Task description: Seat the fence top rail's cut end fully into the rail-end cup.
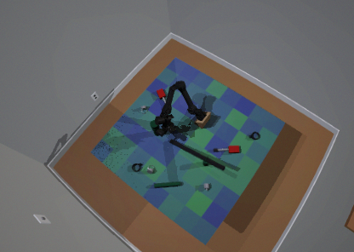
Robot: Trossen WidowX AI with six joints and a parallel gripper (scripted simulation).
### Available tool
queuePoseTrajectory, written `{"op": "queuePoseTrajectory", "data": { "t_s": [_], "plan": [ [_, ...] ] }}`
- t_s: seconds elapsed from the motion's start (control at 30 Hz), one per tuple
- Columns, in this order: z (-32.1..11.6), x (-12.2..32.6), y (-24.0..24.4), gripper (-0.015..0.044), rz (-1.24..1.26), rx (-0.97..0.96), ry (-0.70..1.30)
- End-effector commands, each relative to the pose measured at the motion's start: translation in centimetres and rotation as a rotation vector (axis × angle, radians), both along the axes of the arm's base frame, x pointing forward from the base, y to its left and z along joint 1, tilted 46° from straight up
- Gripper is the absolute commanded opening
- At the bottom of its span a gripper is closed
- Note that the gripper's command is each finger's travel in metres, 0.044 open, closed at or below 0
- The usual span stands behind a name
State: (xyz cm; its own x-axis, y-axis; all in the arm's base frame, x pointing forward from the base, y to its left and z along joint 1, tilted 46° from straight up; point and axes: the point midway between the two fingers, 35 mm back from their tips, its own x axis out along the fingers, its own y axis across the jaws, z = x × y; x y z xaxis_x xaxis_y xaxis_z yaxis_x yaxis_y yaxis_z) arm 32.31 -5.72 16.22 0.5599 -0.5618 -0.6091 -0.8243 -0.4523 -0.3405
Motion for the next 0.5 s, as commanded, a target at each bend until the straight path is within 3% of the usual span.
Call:
{"op": "queuePoseTrajectory", "data": {
  "t_s": [0.0,0.17,0.47],
  "plan": [
    [0.0,0.0,0.3,0.0315,-0.003,0.001,0.001],
    [-0.1,-0.1,1.9,0.0440,-0.006,0.005,0.003],
    [-0.2,-0.5,5.1,0.0440,-0.008,0.002,-0.001]
  ]
}}
